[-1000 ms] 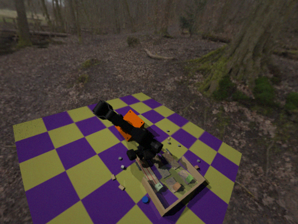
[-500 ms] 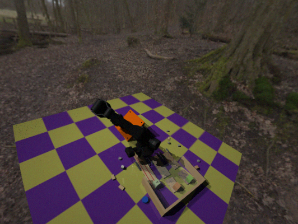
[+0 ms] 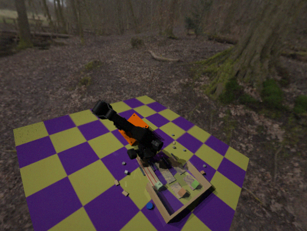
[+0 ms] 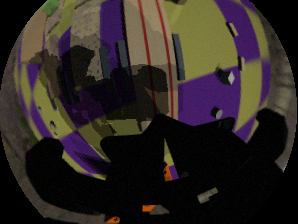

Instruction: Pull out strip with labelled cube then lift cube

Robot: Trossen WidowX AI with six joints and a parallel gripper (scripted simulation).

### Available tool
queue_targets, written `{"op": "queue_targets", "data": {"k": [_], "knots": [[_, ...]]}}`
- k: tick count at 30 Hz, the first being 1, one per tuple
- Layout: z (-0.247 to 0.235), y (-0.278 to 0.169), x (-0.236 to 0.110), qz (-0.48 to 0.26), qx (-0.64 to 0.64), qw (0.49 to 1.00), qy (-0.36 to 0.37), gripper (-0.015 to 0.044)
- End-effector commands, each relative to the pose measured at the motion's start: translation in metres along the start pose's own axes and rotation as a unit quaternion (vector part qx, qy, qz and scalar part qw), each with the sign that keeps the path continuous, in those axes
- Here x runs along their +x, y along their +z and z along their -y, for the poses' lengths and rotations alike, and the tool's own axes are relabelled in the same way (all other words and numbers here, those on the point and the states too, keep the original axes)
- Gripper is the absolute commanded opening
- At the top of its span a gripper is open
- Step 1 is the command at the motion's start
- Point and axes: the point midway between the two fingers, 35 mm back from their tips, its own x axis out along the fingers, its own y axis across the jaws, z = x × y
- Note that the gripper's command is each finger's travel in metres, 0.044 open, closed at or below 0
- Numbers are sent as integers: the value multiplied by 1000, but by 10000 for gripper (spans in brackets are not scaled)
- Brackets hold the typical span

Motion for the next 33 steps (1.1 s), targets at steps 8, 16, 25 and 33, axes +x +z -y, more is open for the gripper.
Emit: {"op": "queue_targets", "data": {"k": [8,16,25,33], "knots": [[1,-23,4,-12,-2,1000,0,0],[1,-35,3,-12,-3,1000,0,0],[1,-48,3,-12,-3,1000,0,0],[2,-60,3,-13,-3,1000,0,0]]}}
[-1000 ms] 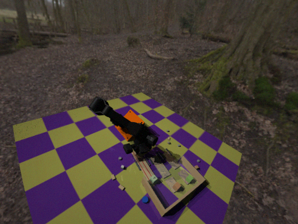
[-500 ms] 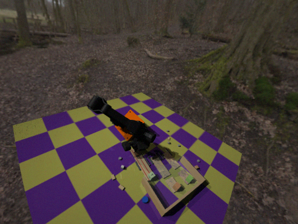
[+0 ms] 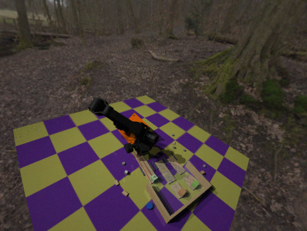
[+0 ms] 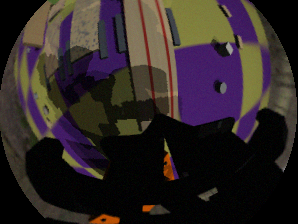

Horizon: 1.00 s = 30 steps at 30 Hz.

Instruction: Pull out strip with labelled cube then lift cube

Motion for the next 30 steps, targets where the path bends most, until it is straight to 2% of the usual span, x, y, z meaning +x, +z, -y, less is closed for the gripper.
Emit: {"op": "queue_targets", "data": {"k": [1,17,30], "knots": [[1,-14,4,-13,-4,1000,-1,0],[2,-38,3,-14,-4,1000,-1,0],[2,-39,3,-14,-4,1000,-1,0]]}}
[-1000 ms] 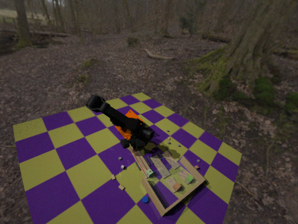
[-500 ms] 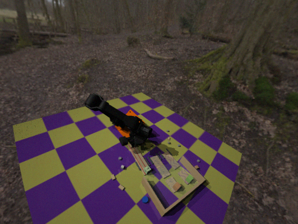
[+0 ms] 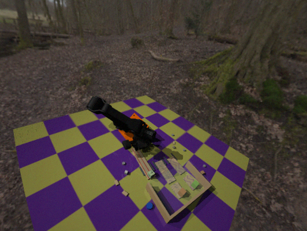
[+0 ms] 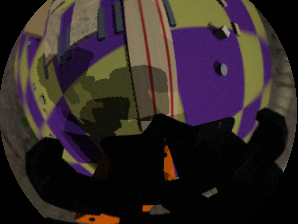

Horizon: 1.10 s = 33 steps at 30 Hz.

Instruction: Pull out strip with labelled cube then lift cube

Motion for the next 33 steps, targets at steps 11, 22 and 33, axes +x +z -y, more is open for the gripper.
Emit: {"op": "queue_targets", "data": {"k": [11,22,33], "knots": [[1,-8,3,-13,-3,1000,-1,0],[1,-8,3,-13,-3,1000,-1,0],[0,1,-41,-13,-4,1000,0,0]]}}
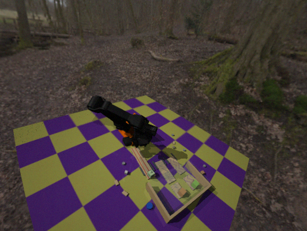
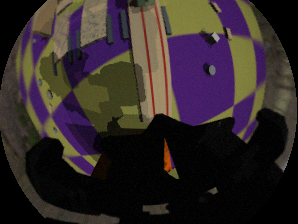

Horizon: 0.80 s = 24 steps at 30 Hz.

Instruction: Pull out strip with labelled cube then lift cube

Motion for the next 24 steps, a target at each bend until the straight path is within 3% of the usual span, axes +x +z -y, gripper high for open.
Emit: {"op": "queue_targets", "data": {"k": [1,2,7,19,24], "knots": [[0,1,-12,-2,3,1000,1,0],[0,1,-12,-2,3,1000,1,0],[1,25,-12,-2,-58,998,1,131],[4,68,-18,-1,-61,998,1,440],[5,87,-20,0,-60,998,1,440]]}}
